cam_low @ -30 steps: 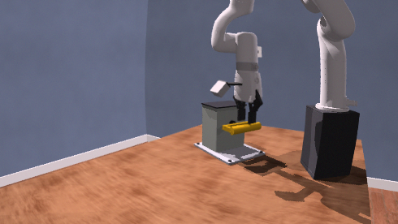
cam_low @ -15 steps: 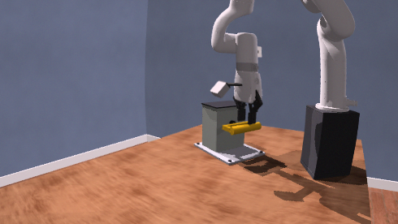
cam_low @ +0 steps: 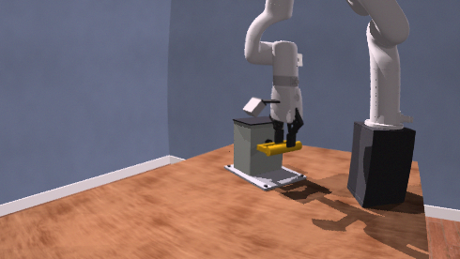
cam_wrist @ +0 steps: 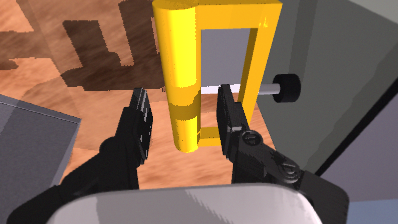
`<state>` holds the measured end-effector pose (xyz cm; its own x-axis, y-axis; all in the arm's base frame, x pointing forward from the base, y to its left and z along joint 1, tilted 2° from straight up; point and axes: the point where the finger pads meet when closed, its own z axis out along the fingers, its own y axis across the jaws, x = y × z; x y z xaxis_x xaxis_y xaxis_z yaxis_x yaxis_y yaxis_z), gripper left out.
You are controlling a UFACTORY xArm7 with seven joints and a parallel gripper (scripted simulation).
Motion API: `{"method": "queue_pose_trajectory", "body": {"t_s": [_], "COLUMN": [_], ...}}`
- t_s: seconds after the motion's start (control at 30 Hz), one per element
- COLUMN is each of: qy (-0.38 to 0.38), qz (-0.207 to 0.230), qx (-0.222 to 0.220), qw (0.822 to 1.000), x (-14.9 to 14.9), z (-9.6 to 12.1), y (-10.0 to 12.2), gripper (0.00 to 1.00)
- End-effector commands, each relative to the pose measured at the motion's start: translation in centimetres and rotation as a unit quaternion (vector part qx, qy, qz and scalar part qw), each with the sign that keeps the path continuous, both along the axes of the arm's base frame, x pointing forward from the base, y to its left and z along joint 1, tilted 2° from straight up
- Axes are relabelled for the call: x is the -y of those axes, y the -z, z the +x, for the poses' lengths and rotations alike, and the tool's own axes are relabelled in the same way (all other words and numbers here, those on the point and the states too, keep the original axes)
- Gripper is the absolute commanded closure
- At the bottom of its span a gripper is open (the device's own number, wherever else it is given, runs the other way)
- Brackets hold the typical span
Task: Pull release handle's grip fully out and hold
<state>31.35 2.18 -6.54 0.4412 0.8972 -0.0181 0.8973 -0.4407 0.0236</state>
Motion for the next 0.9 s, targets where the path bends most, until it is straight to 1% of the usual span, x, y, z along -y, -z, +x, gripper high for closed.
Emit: {"method": "queue_pose_trajectory", "body": {"t_s": [0.0,0.57,0.87], "qy": [0.000,0.000,0.000], "qz": [0.000,0.000,0.000], "qx": [0.001,0.001,0.001], "qw": [1.000,1.000,1.000], "x": [0.0,0.1,0.1], "z": [0.1,0.1,0.2], "y": [0.5,2.3,2.8], "gripper": [0.45,0.45,0.45]}}
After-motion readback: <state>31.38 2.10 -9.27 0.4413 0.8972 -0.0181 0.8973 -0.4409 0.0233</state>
